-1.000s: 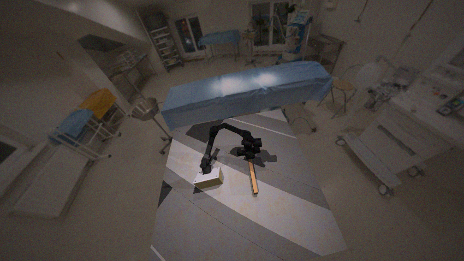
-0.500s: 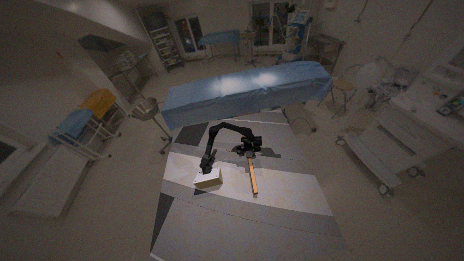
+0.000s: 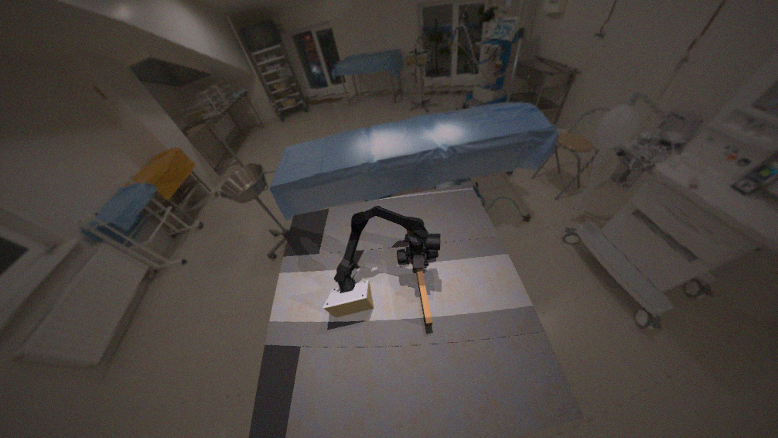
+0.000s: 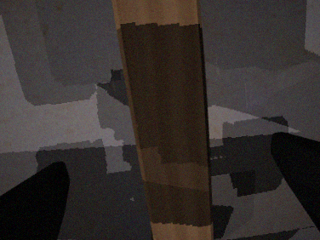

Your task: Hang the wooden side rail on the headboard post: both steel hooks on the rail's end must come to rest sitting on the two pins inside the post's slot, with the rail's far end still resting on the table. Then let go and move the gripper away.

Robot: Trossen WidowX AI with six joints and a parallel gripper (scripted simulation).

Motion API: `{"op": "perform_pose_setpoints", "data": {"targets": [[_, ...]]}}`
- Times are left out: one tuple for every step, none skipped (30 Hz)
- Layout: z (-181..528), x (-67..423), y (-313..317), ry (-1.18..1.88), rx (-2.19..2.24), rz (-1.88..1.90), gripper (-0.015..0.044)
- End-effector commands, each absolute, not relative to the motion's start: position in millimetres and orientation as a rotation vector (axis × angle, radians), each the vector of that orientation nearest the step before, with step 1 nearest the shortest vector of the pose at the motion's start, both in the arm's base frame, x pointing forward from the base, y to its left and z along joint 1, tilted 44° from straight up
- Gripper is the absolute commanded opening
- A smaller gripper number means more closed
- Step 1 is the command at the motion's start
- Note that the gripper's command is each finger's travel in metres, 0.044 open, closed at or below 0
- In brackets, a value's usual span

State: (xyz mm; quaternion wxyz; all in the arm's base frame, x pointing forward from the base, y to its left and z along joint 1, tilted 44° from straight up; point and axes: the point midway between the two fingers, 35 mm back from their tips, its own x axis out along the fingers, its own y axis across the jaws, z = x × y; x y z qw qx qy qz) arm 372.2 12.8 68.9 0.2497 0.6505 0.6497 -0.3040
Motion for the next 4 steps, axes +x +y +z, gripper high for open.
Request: {"op": "perform_pose_setpoints", "data": {"targets": [[68.8, 372.3, 13.2, 1.77, 1.772, -0.829, 0.044], [68.8, 372.3, 13.2, 1.77, 1.772, -0.829, 0.044], [68.8, 372.3, 13.2, 1.77, 1.772, -0.829, 0.044], [68.8, 372.3, 13.2, 1.77, 1.772, -0.829, 0.044]]}}
